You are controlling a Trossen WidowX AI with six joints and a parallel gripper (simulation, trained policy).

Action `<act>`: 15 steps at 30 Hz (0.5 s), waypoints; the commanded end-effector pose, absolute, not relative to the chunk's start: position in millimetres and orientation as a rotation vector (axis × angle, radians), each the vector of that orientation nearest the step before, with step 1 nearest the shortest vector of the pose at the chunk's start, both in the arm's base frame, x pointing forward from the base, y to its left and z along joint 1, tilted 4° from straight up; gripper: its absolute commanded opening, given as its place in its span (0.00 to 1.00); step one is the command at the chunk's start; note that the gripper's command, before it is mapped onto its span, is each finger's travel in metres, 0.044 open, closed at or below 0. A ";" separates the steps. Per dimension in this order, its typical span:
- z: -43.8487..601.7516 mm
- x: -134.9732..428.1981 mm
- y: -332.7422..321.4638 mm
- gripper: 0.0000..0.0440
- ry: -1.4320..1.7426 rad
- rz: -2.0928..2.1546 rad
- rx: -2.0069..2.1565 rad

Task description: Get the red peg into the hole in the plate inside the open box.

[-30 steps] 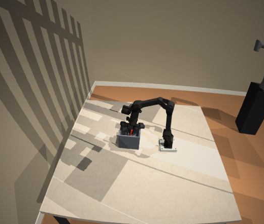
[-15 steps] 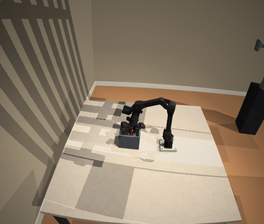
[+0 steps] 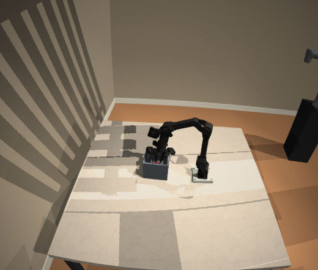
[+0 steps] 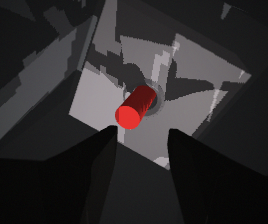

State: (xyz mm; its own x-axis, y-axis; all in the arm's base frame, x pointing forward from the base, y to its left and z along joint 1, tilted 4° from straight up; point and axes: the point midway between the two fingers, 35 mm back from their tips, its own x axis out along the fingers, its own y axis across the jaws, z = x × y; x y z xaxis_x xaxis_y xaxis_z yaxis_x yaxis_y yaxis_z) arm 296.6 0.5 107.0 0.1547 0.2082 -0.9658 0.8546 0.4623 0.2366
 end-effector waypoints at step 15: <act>49.2 317.9 -6.8 0.31 1.590 -0.560 1.116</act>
